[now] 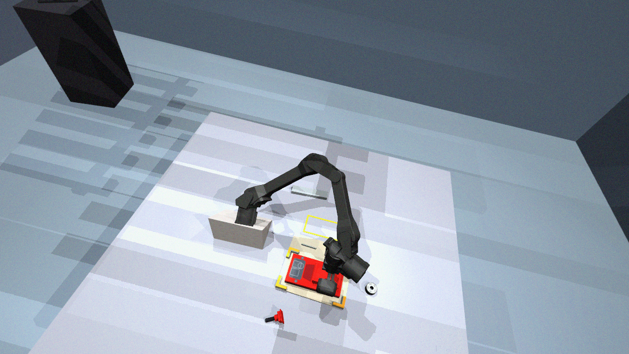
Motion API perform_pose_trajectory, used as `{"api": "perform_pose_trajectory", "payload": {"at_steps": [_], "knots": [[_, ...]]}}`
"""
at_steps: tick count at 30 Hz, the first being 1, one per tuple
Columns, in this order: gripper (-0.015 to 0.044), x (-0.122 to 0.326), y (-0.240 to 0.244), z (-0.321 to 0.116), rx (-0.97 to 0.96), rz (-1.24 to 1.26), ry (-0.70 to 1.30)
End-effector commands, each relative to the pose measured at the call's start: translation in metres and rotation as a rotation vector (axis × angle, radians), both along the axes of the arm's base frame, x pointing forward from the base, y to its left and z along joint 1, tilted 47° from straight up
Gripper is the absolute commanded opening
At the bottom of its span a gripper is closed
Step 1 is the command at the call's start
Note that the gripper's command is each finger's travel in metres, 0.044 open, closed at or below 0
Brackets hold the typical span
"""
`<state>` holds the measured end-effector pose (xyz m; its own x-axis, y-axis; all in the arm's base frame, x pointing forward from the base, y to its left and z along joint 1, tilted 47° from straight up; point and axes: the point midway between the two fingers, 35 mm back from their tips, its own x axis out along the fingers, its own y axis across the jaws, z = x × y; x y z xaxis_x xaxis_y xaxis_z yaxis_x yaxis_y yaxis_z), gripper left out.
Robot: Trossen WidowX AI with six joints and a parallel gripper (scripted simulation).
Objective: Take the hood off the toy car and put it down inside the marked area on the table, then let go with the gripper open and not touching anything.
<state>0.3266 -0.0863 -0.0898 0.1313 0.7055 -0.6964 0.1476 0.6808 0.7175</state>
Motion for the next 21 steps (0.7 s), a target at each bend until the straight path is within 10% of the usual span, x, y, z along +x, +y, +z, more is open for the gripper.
{"api": "perform_pose_trajectory", "payload": {"at_steps": [1, 6, 16, 21], "knots": [[0.0308, 0.0001, -0.0004, 0.0002, -0.001, 0.000, -0.001], [0.0275, 0.0001, -0.0004, 0.0002, -0.001, 0.000, -0.001], [0.0012, -0.0004, -0.0039, 0.0035, -0.001, 0.000, 0.000], [0.0000, -0.0008, -0.0063, 0.0057, -0.001, 0.000, 0.000]]}}
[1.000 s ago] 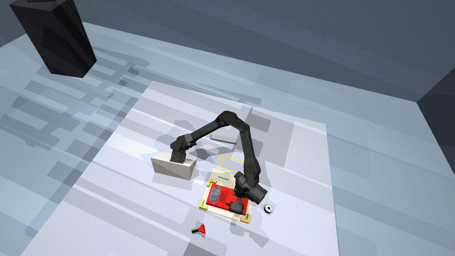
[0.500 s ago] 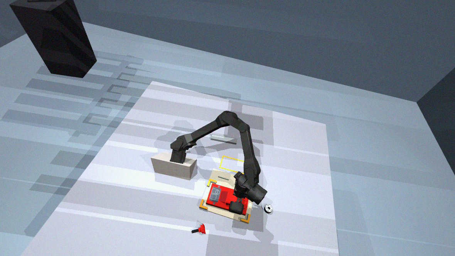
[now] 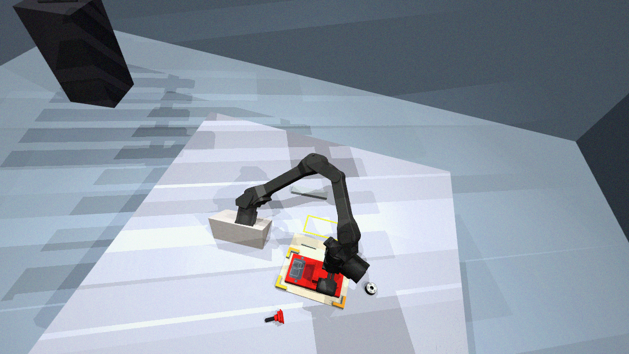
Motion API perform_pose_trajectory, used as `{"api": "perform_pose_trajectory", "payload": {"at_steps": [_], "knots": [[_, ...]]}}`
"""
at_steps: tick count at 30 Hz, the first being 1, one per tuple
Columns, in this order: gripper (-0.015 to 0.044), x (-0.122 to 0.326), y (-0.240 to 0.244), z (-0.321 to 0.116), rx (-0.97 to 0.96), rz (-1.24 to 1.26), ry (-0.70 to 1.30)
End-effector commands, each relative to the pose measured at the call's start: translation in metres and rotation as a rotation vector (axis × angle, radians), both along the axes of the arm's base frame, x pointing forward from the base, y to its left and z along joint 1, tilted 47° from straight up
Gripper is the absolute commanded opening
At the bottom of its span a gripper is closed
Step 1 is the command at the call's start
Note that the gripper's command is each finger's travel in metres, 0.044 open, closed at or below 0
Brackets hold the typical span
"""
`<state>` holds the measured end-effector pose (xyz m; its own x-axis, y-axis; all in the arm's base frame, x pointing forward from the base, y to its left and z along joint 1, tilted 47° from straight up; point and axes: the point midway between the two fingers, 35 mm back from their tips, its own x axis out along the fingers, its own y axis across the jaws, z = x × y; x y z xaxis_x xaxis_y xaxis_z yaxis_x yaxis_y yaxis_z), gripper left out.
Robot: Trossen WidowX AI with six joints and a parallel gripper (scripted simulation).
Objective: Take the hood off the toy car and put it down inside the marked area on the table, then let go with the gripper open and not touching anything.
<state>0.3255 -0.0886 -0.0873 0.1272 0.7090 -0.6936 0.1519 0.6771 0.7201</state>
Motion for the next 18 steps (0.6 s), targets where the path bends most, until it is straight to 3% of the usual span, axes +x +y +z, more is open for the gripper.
{"api": "perform_pose_trajectory", "payload": {"at_steps": [1, 18], "knots": [[0.0000, 0.0002, -0.0046, 0.0038, -0.006, 0.000, -0.006], [0.0000, -0.0013, -0.0126, 0.0115, -0.007, 0.000, -0.006]]}}
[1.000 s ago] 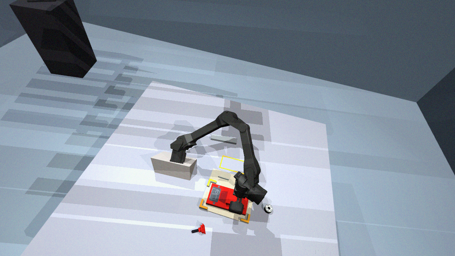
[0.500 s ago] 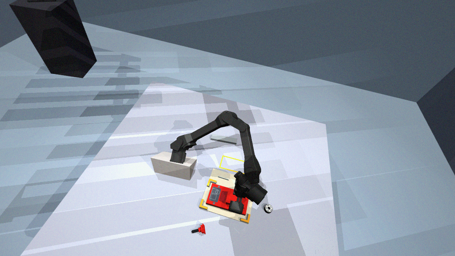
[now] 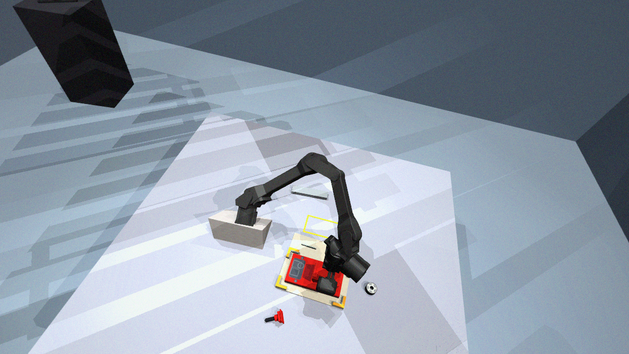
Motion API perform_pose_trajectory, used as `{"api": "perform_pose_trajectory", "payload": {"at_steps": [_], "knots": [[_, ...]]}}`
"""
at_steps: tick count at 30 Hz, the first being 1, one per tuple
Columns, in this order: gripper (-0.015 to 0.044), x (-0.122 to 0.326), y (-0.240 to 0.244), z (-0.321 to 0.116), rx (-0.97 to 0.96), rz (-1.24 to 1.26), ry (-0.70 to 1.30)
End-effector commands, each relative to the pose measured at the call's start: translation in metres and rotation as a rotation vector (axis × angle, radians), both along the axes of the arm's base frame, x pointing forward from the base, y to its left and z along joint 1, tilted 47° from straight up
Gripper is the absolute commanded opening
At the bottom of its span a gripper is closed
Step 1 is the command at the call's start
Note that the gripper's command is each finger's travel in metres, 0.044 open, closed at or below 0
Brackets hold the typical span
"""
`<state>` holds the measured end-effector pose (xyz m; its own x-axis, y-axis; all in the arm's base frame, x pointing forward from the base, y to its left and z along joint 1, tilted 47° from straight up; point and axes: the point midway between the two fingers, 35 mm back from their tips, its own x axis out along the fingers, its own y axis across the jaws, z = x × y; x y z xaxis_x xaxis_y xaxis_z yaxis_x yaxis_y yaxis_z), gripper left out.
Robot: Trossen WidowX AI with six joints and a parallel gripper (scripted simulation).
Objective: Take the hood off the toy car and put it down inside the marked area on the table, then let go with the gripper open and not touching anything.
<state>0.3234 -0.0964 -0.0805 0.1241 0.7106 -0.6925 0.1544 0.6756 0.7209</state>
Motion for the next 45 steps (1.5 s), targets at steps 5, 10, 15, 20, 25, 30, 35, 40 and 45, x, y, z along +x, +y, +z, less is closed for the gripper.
{"api": "perform_pose_trajectory", "payload": {"at_steps": [5, 10, 15, 20, 25, 30, 35, 40, 45], "knots": [[0.0000, 0.000, -0.007, 0.007, -0.009, -0.001, -0.010], [0.0000, 0.000, -0.009, 0.009, -0.009, -0.001, -0.009], [0.0000, -0.001, -0.011, 0.011, -0.009, -0.001, -0.009], [0.0000, -0.002, -0.020, 0.019, -0.010, -0.001, -0.009], [0.0000, -0.006, -0.040, 0.038, -0.011, -0.001, -0.009], [0.0000, -0.007, -0.042, 0.041, -0.011, -0.001, -0.008], [0.0000, -0.002, -0.028, 0.047, -0.005, -0.007, 0.003], [0.0000, 0.003, -0.013, 0.067, -0.011, -0.008, 0.004], [0.0000, 0.006, 0.002, 0.086, -0.014, -0.008, 0.003]]}}
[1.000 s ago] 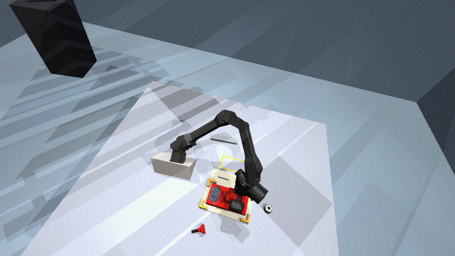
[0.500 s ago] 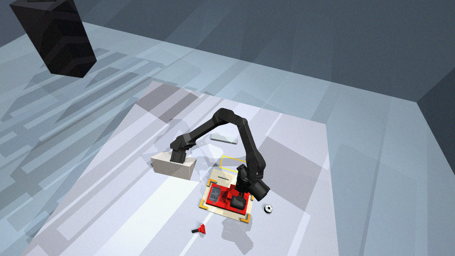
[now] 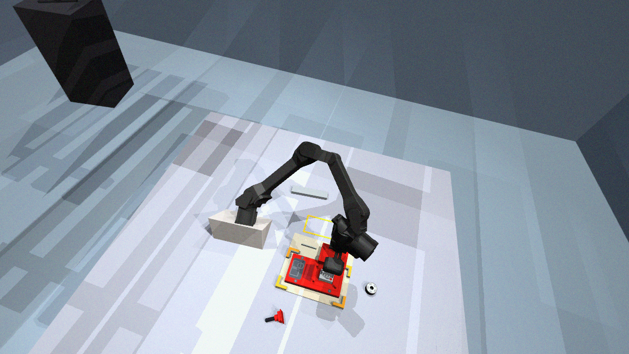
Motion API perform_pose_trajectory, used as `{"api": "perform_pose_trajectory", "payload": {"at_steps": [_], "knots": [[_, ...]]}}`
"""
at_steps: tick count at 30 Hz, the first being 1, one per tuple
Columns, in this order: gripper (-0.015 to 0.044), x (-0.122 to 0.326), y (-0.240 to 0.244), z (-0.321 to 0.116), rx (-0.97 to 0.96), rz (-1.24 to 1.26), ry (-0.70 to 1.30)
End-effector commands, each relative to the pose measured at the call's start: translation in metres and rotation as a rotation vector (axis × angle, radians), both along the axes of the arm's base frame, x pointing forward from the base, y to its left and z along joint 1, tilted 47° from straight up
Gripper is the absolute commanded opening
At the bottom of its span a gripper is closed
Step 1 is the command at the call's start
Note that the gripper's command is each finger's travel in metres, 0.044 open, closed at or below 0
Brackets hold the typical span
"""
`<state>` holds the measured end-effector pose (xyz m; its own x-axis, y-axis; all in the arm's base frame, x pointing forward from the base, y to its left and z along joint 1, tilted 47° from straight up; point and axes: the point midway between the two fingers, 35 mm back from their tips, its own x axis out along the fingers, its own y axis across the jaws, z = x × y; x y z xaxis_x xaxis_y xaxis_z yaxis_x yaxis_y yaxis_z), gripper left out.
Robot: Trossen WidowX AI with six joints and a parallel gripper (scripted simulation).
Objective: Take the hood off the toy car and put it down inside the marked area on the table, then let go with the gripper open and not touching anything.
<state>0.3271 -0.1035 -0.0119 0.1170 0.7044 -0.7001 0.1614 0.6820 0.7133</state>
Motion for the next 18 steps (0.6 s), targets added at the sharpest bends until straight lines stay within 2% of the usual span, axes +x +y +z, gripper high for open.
{"api": "perform_pose_trajectory", "payload": {"at_steps": [1, 18], "knots": [[0.0000, 0.003, 0.012, 0.021, -0.006, -0.008, -0.007], [0.0000, 0.001, 0.069, 0.082, -0.005, -0.007, -0.012]]}}
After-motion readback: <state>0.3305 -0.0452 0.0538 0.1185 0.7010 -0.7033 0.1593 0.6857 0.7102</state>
